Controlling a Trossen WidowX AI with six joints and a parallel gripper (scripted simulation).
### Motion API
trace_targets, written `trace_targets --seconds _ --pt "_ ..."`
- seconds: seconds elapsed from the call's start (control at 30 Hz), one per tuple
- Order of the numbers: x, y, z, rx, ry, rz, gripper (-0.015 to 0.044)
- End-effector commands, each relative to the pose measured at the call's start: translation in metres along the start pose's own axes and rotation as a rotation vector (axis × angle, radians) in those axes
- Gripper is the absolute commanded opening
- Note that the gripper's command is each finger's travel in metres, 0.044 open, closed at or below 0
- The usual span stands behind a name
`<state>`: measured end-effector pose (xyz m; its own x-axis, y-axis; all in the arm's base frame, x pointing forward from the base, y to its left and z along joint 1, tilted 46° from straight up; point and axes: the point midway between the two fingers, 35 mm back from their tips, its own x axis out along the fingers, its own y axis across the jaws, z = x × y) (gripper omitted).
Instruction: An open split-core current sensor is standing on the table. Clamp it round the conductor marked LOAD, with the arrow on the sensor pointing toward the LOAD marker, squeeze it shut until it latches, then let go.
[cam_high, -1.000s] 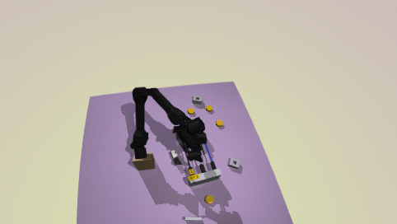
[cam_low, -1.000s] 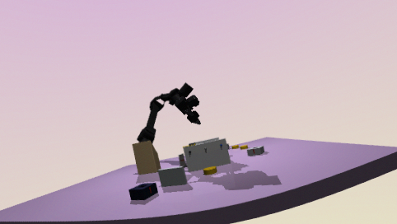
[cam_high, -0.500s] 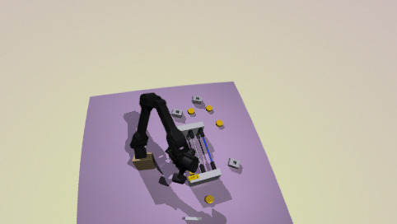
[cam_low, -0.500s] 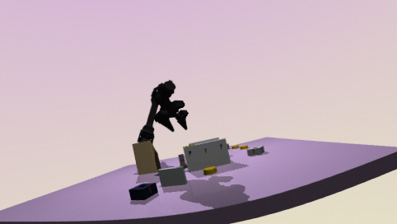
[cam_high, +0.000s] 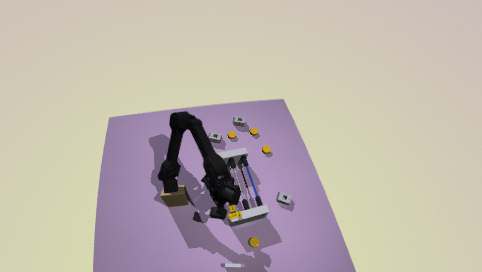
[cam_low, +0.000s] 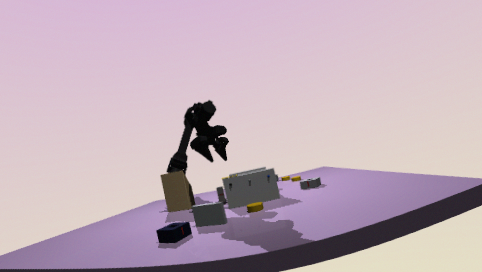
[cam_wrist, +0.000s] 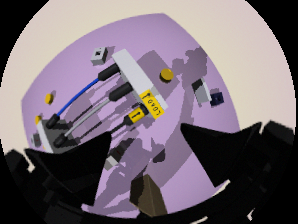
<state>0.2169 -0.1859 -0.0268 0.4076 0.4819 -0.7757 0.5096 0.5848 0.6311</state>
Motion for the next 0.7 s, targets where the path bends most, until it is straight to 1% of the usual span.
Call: trace_targets --seconds 0.0,0.13,0.2,0.4,0.67 --pt "0.013 0.047 -0.031 -0.217 0.123 0.046 0.0440" --pt "0.021 0.095 -0.080 -0.501 0.274 0.118 0.0440" --pt "0.022 0.107 -0.097 -0.590 0.321 0.145 0.0440" --pt "0.024 0.109 -0.100 -0.601 0.327 0.149 0.0440" --pt "0.035 0.109 -0.103 -0.601 0.326 0.147 0.0440"
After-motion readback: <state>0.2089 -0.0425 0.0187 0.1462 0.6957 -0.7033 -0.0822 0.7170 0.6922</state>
